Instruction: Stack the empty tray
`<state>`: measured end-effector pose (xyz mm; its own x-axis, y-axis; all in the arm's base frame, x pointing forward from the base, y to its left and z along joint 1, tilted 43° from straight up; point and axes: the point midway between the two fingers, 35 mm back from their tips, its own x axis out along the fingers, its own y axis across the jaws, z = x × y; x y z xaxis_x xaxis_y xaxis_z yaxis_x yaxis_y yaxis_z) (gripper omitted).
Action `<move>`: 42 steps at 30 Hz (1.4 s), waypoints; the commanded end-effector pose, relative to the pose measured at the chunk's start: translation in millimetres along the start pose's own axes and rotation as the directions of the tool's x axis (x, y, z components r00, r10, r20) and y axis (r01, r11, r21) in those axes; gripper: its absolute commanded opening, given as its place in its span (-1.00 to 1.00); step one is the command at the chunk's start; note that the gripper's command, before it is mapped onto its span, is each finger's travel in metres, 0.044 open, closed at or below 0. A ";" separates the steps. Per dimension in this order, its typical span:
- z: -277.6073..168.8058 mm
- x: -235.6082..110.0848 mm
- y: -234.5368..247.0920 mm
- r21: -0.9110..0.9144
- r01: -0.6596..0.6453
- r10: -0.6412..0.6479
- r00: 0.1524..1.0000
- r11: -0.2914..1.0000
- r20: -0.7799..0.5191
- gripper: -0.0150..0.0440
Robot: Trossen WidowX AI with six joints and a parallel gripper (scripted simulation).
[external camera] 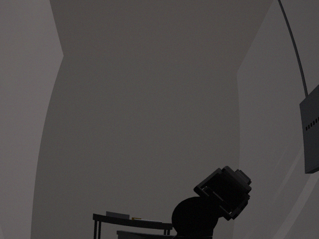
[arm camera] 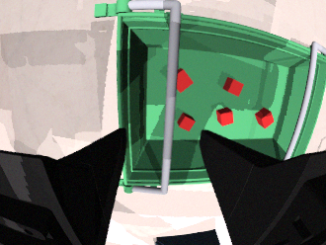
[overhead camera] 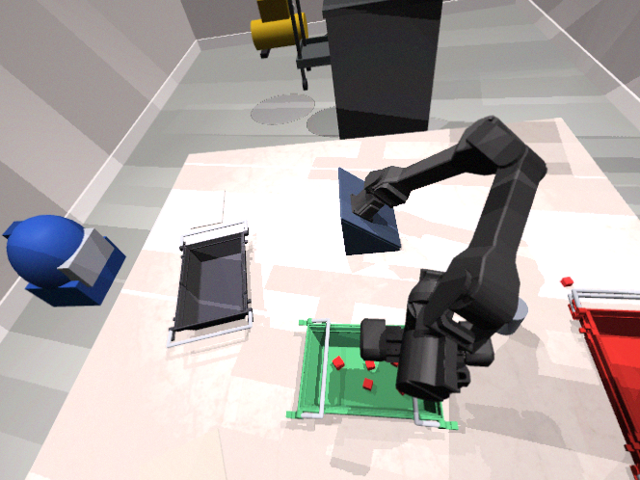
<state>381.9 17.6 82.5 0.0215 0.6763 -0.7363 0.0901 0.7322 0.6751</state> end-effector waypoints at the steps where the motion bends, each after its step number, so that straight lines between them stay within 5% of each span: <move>1: 3.6 -29.9 -2.2 -0.004 0.008 -0.008 1.000 1.000 0.011 0.58; 5: 0.5 -70.7 -1.9 -0.003 0.008 -0.008 1.000 1.000 0.010 0.93; 6: 2.7 -47.6 -3.9 -0.003 0.005 -0.005 1.000 1.000 0.009 1.00; 17: -32.6 -57.9 -194.8 -0.085 0.094 -0.092 0.995 0.992 0.030 1.00; 29: -173.8 -24.7 -361.2 -0.215 0.068 -0.069 0.998 0.974 0.003 1.00; 33: -224.4 -1.4 -388.2 -0.265 0.033 -0.034 0.999 0.964 0.001 1.00; 42: -226.6 3.1 -389.7 -0.267 0.031 -0.032 0.999 0.963 0.001 1.00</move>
<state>122.3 -249.8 -169.5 0.0280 0.6519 -0.7578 -0.1706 0.7501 0.6389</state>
